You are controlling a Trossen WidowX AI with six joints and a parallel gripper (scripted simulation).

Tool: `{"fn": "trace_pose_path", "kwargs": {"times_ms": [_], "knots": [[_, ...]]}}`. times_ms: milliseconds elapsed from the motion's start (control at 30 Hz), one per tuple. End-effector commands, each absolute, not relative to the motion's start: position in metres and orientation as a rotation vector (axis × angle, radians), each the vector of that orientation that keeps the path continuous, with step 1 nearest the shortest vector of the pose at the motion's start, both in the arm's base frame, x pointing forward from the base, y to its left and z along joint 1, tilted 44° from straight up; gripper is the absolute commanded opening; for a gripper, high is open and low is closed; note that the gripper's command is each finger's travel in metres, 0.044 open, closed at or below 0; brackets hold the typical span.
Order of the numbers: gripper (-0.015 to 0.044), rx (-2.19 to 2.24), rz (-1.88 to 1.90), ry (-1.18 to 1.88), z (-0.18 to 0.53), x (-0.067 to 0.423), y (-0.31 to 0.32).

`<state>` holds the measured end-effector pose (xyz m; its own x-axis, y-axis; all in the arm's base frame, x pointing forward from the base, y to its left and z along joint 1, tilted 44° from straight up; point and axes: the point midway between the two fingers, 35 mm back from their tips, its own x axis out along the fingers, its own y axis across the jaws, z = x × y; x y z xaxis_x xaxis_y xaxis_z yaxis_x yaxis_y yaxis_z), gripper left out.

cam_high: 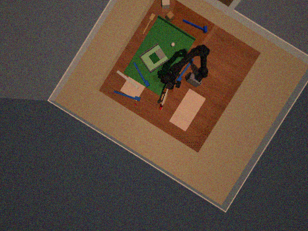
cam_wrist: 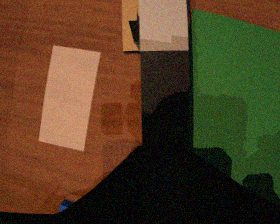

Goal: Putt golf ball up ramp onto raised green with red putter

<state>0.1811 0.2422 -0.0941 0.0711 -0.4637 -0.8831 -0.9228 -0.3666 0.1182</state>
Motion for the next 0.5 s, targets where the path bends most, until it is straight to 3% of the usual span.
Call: {"fn": "trace_pose_path", "kwargs": {"times_ms": [0, 467], "knots": [[0.0000, -1.842, 1.197, 1.396, -0.088, 0.187, 0.236], [0.0000, -1.525, 0.713, 1.496, -0.013, 0.231, 0.192]]}}
